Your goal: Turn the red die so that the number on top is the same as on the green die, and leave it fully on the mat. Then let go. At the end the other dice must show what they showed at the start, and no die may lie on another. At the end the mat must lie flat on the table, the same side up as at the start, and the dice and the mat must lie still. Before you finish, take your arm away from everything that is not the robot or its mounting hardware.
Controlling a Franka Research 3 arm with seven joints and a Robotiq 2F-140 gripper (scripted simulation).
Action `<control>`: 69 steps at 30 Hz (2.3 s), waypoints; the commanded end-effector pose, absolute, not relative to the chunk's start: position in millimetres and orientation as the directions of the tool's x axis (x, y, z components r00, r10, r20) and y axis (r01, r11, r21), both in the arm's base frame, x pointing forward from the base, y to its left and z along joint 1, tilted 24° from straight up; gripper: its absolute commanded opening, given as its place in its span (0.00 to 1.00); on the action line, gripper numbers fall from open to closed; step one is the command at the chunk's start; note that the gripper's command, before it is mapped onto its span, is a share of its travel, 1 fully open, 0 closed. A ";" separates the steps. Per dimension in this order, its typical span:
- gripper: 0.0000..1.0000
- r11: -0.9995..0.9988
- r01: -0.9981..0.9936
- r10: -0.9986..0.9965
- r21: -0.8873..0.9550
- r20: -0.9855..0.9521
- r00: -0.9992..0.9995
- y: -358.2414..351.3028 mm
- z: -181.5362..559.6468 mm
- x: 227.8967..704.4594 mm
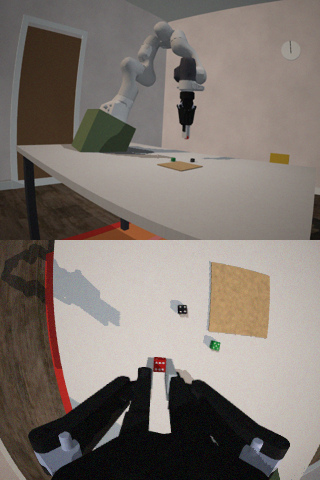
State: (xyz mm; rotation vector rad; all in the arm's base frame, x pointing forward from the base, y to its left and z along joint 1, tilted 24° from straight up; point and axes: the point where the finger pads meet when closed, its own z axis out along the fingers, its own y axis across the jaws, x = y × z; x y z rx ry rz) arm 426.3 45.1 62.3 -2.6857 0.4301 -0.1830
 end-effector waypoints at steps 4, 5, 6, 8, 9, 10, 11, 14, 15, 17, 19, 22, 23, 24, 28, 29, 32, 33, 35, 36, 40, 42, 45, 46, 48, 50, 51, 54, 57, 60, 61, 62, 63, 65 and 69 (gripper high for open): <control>0.07 -0.767 -0.475 -0.510 -0.431 -0.039 0.859 43.4 63.0 432.2; 0.07 -0.757 -0.491 -0.524 -0.431 -0.048 0.850 42.9 63.1 433.1; 0.07 -0.747 -0.507 -0.538 -0.431 -0.056 0.841 42.3 63.1 434.0; 0.07 -0.727 -0.535 -0.564 -0.431 -0.072 0.823 41.3 63.3 435.6; 0.07 -0.715 -0.551 -0.577 -0.431 -0.080 0.812 40.8 63.3 436.5; 0.07 -0.704 -0.565 -0.590 -0.430 -0.088 0.802 40.2 63.4 437.3; 0.07 -0.692 -0.580 -0.604 -0.429 -0.097 0.791 39.6 63.4 438.2; 0.07 -0.657 -0.622 -0.640 -0.426 -0.121 0.759 37.9 63.5 440.7; 0.07 -0.657 -0.622 -0.640 -0.426 -0.121 0.759 37.9 63.5 440.7; 0.07 -0.624 -0.658 -0.671 -0.422 -0.142 0.728 36.3 63.5 443.0; 0.07 -0.607 -0.675 -0.686 -0.419 -0.153 0.711 35.5 63.5 444.0; 0.07 -0.560 -0.719 -0.723 -0.411 -0.181 0.667 33.2 63.4 446.9; 0.07 -0.546 -0.731 -0.733 -0.409 -0.189 0.653 32.5 63.3 447.7; 0.07 -0.533 -0.743 -0.743 -0.406 -0.197 0.640 31.8 63.3 448.5; 0.07 -0.477 -0.786 -0.778 -0.393 -0.227 0.586 29.1 63.1 451.5; 0.07 -0.463 -0.796 -0.786 -0.390 -0.234 0.572 28.4 63.0 452.3; 0.07 -0.433 -0.816 -0.803 -0.382 -0.249 0.542 26.9 62.8 453.8; 0.07 -0.433 -0.816 -0.803 -0.382 -0.249 0.542 26.9 62.8 453.8; 0.07 -0.380 -0.849 -0.828 -0.367 -0.274 0.489 24.2 62.4 456.5; 0.07 -0.366 -0.857 -0.834 -0.363 -0.281 0.474 23.5 62.3 457.2; 0.07 -0.302 -0.890 -0.858 -0.343 -0.308 0.410 20.2 61.7 460.1; 0.07 -0.272 -0.903 -0.868 -0.333 -0.320 0.380 18.7 61.4 461.4; 0.07 -0.225 -0.922 -0.881 -0.316 -0.339 0.330 16.1 60.9 463.5; 0.07 -0.208 -0.928 -0.885 -0.310 -0.345 0.314 15.3 60.7 464.2; 0.07 -0.177 -0.938 -0.891 -0.298 -0.356 0.281 13.6 60.4 465.5; 0.07 -0.177 -0.938 -0.891 -0.298 -0.356 0.281 13.6 60.4 465.5; 0.07 -0.132 -0.951 -0.899 -0.281 -0.371 0.235 11.2 59.8 467.3; 0.07 -0.083 -0.962 -0.904 -0.261 -0.386 0.183 8.4 59.1 469.3; 0.07 -0.047 -0.968 -0.907 -0.246 -0.397 0.144 6.3 58.5 470.7; 0.07 0.014 -0.976 -0.907 -0.219 -0.413 0.079 2.8 57.6 473.0; 0.07 0.031 -0.977 -0.907 -0.211 -0.417 0.061 1.8 57.3 473.6; 0.07 0.048 -0.978 -0.906 -0.204 -0.421 0.043 0.8 57.0 474.2; 0.07 0.065 -0.978 -0.905 -0.196 -0.425 0.025 -0.3 56.7 474.9; 0.07 0.087 -0.979 -0.903 -0.186 -0.429 0.001 -1.6 56.3 475.7; 0.07 0.156 -0.976 -0.894 -0.153 -0.443 -0.073 -6.0 54.9 478.1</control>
